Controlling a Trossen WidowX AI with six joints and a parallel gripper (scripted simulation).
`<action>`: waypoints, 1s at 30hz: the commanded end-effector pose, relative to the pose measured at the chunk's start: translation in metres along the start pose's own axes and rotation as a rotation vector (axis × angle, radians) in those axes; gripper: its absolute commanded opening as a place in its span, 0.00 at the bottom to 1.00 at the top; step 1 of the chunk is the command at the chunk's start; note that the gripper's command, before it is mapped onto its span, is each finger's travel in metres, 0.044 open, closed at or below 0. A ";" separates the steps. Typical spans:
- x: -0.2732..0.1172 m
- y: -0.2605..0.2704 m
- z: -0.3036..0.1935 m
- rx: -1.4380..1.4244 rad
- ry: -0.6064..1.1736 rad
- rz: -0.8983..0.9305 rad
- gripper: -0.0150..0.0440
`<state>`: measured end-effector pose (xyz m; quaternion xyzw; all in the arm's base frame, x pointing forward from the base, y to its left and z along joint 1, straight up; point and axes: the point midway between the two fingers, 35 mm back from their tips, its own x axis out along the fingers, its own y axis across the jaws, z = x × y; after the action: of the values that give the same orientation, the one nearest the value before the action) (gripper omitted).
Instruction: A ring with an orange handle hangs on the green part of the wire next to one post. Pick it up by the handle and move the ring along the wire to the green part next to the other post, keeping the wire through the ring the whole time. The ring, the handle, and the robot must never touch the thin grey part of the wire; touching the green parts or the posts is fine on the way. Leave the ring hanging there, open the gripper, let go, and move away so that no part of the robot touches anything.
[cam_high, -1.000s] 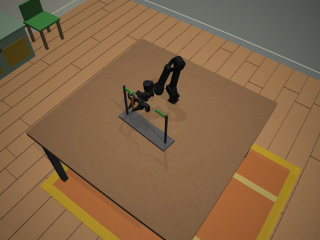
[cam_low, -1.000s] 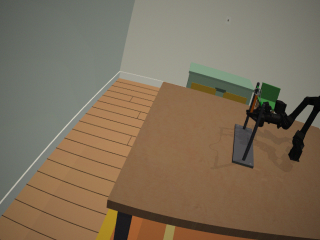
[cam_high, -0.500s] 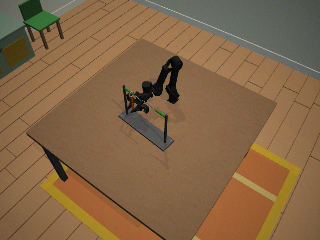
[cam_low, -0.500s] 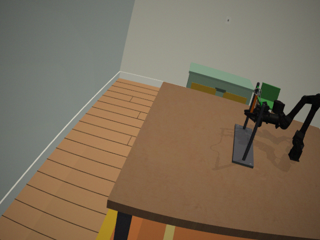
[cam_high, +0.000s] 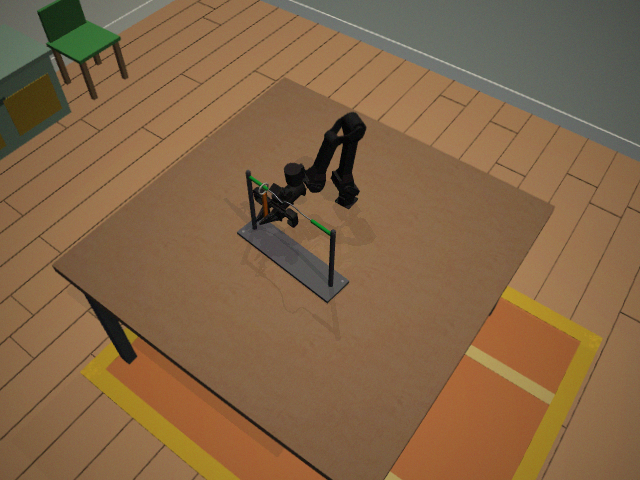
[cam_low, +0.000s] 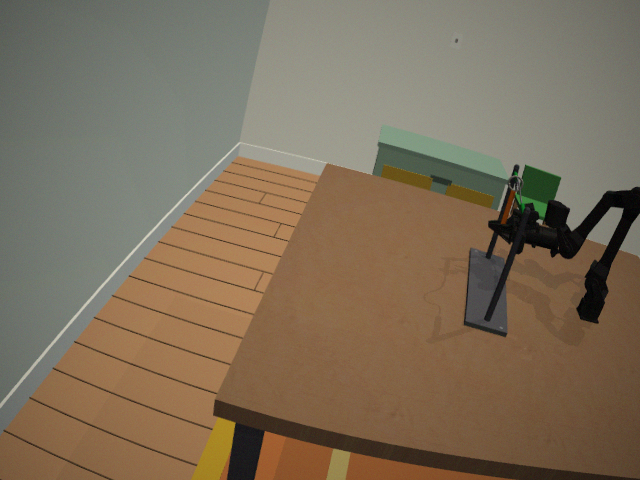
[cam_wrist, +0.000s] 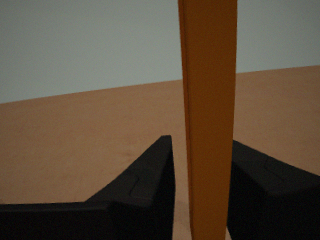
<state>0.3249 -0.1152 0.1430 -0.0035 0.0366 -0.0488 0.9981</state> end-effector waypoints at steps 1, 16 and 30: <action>0.000 0.000 0.000 0.000 0.000 0.000 0.21; 0.000 0.001 0.004 0.000 0.000 0.000 0.00; -0.001 0.002 0.011 0.001 -0.001 -0.001 0.00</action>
<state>0.3248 -0.1128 0.1518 -0.0028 0.0384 -0.0469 0.9982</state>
